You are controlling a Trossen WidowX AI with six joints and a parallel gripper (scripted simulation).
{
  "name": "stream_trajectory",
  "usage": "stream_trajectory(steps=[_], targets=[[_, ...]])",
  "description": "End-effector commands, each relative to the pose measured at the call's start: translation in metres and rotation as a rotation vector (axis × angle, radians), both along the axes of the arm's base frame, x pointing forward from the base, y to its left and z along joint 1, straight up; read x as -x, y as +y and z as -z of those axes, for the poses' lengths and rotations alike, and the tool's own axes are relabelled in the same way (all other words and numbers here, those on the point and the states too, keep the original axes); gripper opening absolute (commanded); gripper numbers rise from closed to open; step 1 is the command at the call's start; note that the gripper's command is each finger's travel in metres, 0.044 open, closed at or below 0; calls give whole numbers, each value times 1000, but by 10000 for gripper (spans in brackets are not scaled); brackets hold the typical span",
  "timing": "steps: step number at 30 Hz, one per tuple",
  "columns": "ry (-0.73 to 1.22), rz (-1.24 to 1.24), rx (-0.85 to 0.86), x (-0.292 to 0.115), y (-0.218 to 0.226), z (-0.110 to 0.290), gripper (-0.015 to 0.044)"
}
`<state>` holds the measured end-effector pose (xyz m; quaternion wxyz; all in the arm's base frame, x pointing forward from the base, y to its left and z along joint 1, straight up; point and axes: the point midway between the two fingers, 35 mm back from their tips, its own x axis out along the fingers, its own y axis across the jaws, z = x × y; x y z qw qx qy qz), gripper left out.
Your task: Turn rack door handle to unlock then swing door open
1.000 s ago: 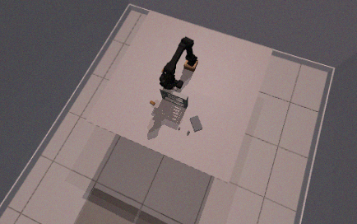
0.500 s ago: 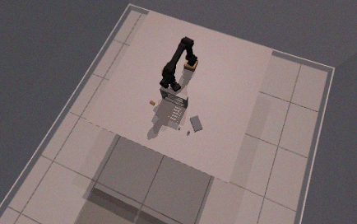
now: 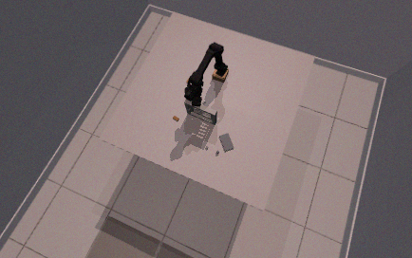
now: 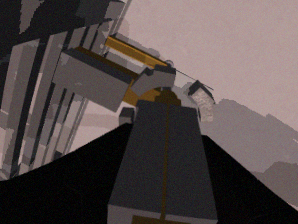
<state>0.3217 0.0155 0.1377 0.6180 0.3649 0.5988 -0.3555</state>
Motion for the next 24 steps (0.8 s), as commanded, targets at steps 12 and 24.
stream_trajectory(steps=[12, 24], targets=[[-3, 673, -22, 0, 0, -1, 25], [-3, 673, -22, 0, 0, -1, 104]])
